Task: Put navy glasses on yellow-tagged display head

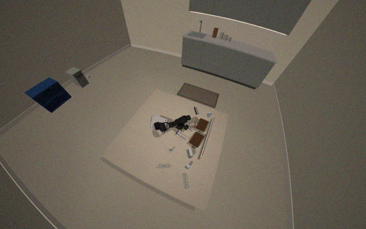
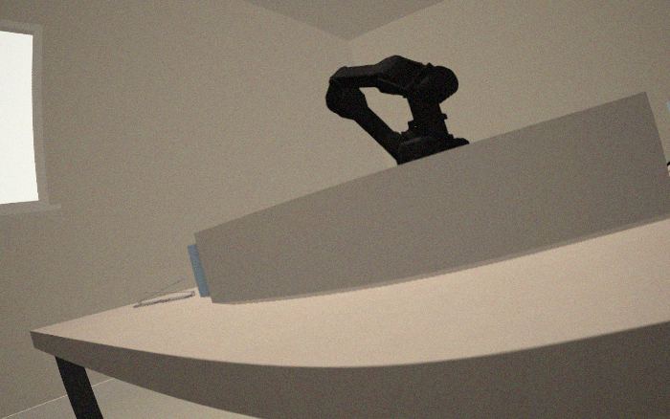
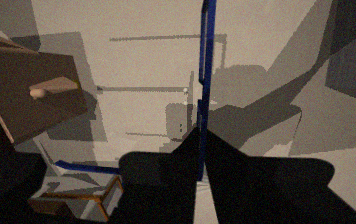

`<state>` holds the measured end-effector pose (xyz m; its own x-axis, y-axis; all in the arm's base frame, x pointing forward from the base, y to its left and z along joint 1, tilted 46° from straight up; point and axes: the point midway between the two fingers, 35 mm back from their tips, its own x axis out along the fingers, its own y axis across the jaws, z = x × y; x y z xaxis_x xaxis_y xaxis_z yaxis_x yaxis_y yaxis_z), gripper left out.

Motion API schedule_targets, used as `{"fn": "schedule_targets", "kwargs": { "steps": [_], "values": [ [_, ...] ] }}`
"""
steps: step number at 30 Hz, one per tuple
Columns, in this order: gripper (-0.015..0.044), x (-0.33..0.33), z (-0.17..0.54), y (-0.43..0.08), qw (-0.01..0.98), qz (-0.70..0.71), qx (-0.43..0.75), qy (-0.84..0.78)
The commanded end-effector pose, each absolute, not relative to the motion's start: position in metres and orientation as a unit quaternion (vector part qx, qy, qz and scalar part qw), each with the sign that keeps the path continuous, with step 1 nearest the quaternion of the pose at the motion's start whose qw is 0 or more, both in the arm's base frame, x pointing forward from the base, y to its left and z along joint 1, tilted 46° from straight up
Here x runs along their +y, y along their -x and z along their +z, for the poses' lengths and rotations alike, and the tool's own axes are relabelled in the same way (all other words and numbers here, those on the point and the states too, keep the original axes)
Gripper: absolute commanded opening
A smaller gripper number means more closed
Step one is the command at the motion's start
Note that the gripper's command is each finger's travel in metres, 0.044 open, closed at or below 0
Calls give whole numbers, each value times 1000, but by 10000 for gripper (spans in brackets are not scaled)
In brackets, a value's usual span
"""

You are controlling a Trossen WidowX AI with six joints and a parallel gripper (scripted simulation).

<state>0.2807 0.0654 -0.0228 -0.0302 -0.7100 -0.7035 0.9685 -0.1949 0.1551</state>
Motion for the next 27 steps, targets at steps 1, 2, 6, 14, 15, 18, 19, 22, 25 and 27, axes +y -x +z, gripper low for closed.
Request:
{"fn": "schedule_targets", "kwargs": {
  "steps": [1, 2, 6, 14, 15, 18, 19, 22, 25, 27],
  "values": [
    [0, 61, -27, -281, 609, -692, 189, -340],
    [0, 61, -27, -281, 609, -692, 189, -340],
    [0, 59, -29, -281, 609, -691, 188, -340],
    [0, 57, -28, -287, 610, -690, 188, -341],
    [0, 57, -28, -289, 610, -690, 188, -341],
    [0, 56, -27, -293, 610, -690, 188, -342],
    [0, 56, -27, -294, 610, -689, 188, -342],
    [0, 55, -27, -298, 610, -689, 188, -342],
    [0, 54, -26, -302, 610, -689, 188, -342],
    [0, 53, -25, -305, 610, -689, 188, -343]
  ]
}}
